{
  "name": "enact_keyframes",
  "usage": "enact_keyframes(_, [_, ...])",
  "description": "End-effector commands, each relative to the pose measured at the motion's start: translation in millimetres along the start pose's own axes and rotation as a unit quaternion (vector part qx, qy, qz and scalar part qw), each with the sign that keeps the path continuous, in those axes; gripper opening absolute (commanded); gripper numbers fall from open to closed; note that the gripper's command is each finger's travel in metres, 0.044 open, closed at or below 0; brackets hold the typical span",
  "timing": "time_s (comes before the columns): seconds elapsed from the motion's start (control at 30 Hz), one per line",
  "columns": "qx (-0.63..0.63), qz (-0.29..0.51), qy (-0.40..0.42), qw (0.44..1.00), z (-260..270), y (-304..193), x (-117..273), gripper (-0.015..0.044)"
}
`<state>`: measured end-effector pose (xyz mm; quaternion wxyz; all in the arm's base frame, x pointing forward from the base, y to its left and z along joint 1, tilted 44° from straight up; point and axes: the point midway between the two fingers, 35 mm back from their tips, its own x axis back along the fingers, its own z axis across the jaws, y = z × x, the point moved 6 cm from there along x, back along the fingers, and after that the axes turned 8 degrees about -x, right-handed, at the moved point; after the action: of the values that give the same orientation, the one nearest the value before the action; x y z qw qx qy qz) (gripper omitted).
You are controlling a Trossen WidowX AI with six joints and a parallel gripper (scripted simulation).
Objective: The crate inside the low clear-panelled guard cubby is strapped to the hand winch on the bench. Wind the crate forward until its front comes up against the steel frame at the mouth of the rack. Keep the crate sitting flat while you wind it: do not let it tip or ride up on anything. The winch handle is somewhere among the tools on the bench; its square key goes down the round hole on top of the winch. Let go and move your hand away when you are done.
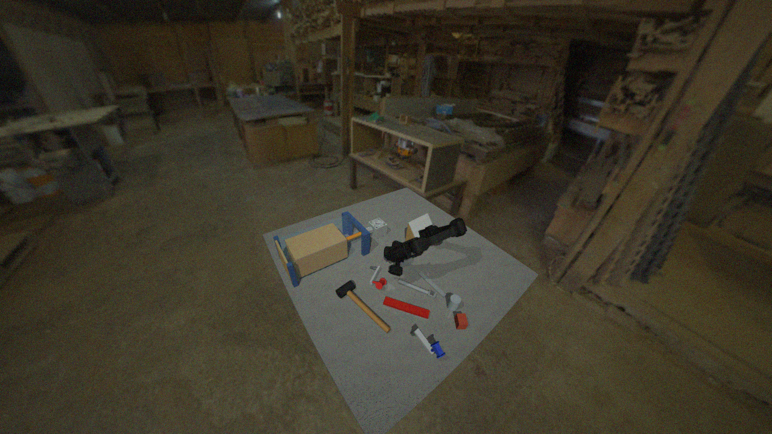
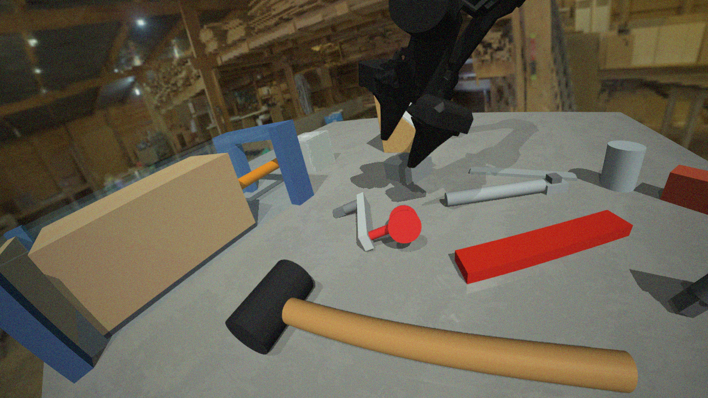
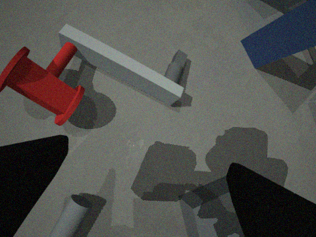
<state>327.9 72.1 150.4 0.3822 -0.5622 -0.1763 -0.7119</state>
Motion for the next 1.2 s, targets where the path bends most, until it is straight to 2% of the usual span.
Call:
enact_keyframes(0.0, [-0.484, 0.132, -0.034, 0.864, 14, 50, -36, 0.044])
enact_keyframes(0.27, [-0.711, 0.183, -0.083, 0.674, 16, 78, -52, 0.044])
enact_keyframes(0.4, [-0.784, 0.193, -0.108, 0.58, 16, 88, -58, 0.044])
enact_keyframes(0.97, [-0.787, 0.193, -0.109, 0.576, 17, 88, -59, 0.044])
enact_keyframes(1.17, [-0.787, 0.194, -0.109, 0.576, 23, 78, -87, 0.044])
